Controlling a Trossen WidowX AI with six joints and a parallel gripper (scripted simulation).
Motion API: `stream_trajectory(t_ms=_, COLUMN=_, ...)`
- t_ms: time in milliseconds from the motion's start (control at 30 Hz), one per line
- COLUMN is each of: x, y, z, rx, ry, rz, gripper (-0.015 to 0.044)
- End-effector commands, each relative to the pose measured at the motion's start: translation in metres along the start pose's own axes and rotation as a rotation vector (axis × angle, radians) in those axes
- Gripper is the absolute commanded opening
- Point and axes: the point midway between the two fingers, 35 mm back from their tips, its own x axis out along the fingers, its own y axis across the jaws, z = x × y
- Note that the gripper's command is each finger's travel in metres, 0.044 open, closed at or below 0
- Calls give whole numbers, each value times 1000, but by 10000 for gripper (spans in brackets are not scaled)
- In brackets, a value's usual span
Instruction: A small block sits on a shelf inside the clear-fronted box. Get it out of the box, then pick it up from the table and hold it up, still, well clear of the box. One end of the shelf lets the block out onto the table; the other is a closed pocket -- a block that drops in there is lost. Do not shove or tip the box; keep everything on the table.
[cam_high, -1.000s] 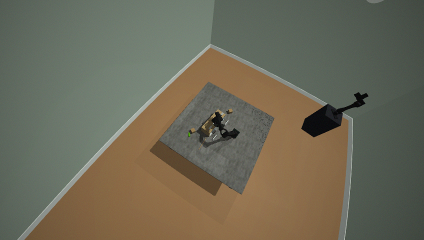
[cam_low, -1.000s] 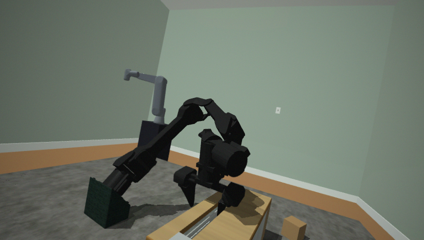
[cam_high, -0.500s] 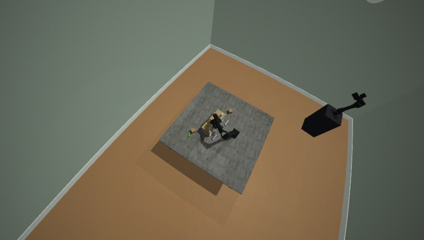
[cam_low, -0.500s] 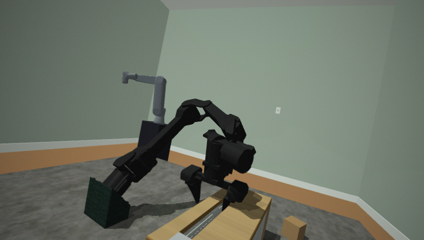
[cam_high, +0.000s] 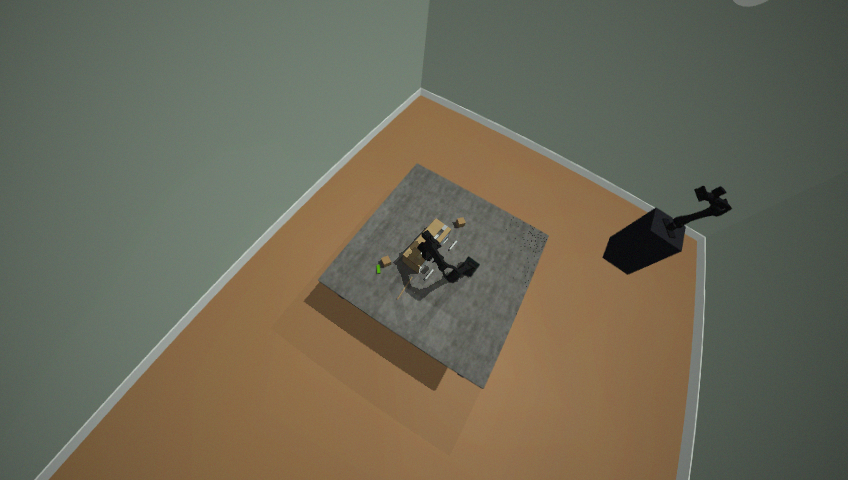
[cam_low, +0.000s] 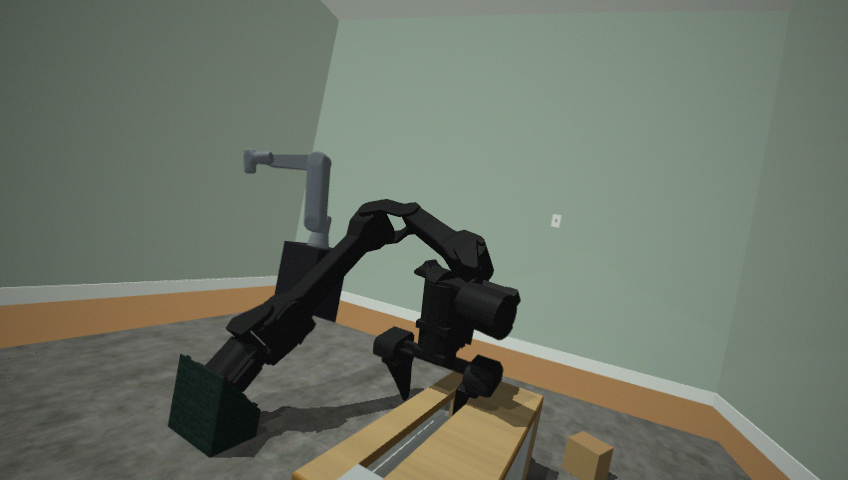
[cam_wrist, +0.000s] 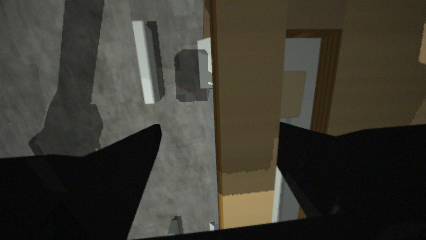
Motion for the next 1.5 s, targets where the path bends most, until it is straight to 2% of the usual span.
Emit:
stream_trajectory(t_ms=0, x=1, y=0, z=10, rx=-4, ry=-4, rz=-4, gripper=400)
stream_trajectory(t_ms=433, x=4, y=-1, z=32, rx=-4, ry=-4, rz=-6, gripper=400)
stream_trajectory(t_ms=567, x=-13, y=-7, z=5, rx=3, ry=18, rz=-18, gripper=400)
stream_trajectory(t_ms=833, x=-81, y=3, z=-85, rx=11, ry=5, rz=-32, gripper=400)
stream_trajectory(t_ms=900, x=-86, y=6, z=-92, rx=9, ry=-4, rz=-34, gripper=400)
stream_trajectory(t_ms=933, x=-76, y=0, z=-79, rx=20, ry=13, rz=-45, gripper=400)
stream_trajectory(t_ms=967, x=-76, y=0, z=-77, rx=5, ry=19, rz=-46, gripper=374)
stream_trajectory(t_ms=1067, x=-73, y=0, z=-55, rx=-211, ry=93, rz=-60, gripper=295)
stream_trajectory(t_ms=1100, x=-72, y=1, z=-45, rx=-305, ry=123, rz=-65, gripper=285)
stream_trajectory(t_ms=1467, x=-60, y=32, z=63, rx=-1338, ry=418, rz=-144, gripper=285)
